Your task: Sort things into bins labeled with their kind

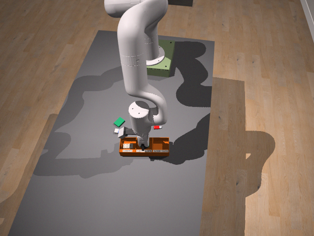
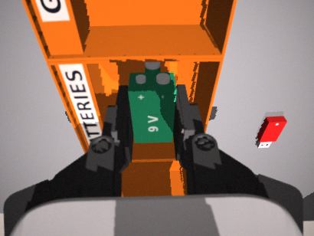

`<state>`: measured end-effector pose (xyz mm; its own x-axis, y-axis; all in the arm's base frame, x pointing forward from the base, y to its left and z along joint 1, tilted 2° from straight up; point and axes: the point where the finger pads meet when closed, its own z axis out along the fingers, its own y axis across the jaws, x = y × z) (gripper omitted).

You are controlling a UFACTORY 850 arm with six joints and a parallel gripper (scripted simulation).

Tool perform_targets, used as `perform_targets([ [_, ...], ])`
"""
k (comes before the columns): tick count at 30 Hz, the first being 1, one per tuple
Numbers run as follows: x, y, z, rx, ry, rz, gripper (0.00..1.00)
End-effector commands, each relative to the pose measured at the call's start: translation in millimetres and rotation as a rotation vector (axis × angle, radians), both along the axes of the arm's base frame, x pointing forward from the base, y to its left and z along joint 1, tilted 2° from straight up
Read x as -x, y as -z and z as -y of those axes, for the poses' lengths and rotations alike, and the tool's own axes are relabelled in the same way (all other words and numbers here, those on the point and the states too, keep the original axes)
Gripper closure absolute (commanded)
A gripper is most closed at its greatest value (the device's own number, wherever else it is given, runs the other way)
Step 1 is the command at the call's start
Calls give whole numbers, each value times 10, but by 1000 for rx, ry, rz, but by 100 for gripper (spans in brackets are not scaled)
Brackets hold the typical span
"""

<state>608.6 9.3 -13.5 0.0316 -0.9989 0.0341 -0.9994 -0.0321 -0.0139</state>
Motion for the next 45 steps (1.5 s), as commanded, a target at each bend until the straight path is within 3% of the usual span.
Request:
perform_targets([
  [1,-10,-8,0,0,0,2,100],
  [2,-10,-7,0,0,0,2,100],
  [3,-10,-7,0,0,0,2,67],
  [20,-10,-8,0,0,0,2,67],
  [45,-5,-287,-10,0,0,2,67],
])
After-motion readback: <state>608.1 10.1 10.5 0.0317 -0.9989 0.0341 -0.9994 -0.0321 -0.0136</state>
